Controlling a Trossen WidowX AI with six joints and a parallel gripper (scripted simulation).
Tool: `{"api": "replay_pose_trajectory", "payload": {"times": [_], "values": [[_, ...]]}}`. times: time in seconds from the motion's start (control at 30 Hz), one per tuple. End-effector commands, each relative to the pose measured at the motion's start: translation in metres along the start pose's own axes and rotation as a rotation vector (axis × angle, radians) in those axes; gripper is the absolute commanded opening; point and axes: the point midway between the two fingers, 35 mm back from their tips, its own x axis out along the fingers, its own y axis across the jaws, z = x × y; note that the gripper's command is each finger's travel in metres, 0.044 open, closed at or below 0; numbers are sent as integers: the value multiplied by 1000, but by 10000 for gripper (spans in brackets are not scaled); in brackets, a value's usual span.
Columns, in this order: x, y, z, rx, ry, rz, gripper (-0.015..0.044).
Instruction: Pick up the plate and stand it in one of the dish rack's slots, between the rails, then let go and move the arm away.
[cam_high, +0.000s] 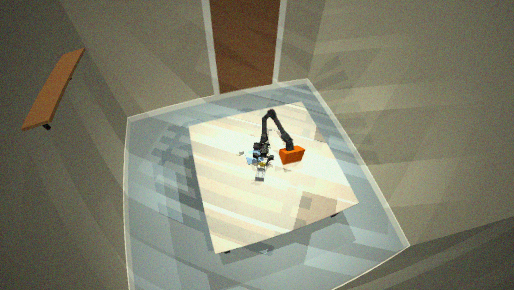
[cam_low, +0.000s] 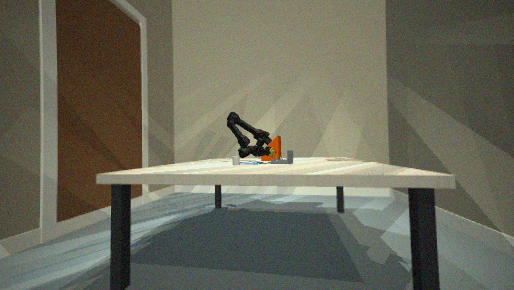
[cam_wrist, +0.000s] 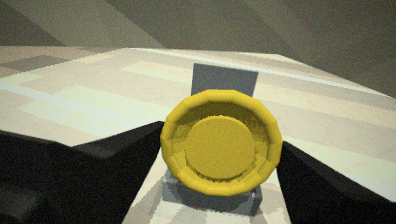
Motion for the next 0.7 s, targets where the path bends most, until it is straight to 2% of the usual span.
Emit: {"api": "replay_pose_trajectory", "payload": {"times": [0.0,0.67], "values": [[1,2,1,-3,-8,0,0],[29,-3,5,-8,-4,-5,0]]}}
